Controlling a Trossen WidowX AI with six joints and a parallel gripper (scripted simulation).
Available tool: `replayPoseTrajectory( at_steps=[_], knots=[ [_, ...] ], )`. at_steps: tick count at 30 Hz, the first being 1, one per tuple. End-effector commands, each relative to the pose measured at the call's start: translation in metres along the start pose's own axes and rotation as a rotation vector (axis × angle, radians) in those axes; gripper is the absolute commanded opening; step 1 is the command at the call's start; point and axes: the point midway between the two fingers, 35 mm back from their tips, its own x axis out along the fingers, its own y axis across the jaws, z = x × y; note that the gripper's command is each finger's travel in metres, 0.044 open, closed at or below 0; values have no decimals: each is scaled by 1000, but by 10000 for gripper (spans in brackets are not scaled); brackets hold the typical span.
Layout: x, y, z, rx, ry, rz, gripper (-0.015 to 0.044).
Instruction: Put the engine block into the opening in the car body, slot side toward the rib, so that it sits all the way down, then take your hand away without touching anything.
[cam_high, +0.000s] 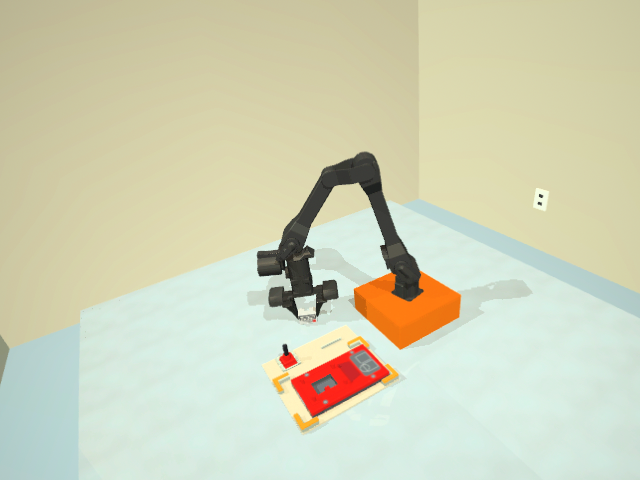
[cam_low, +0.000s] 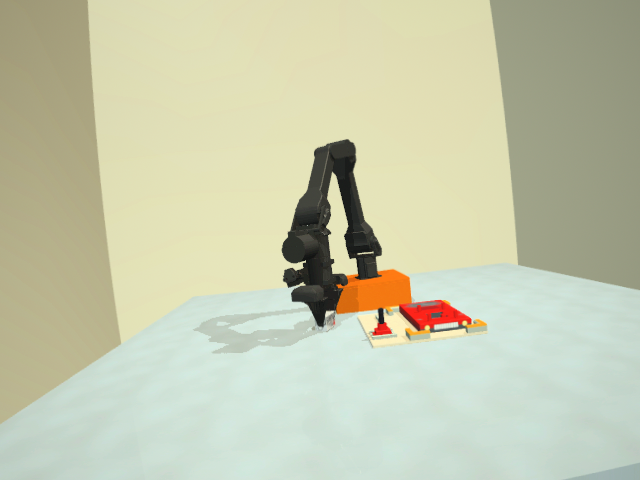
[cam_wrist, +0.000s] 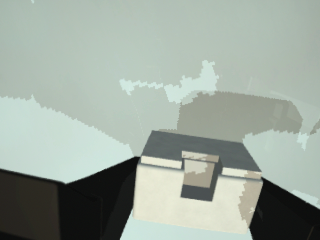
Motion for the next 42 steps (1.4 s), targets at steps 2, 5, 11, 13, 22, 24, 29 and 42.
replayPoseTrajectory(
  at_steps=[2, 5, 11, 13, 22, 24, 29, 42],
  knots=[
    [-16, 6, 1, 2, -4, 16, 0],
    [-25, 8, 1, 2, -4, 16, 0],
    [-43, 10, 1, 2, -4, 16, 0],
    [-49, 10, 1, 2, -4, 16, 0],
    [-77, 9, 1, 2, -4, 16, 0],
    [-83, 9, 1, 2, -4, 16, 0],
    [-99, 7, 0, 2, -4, 16, 0],
    [-123, 1, 0, 2, -4, 16, 0]
  ],
)
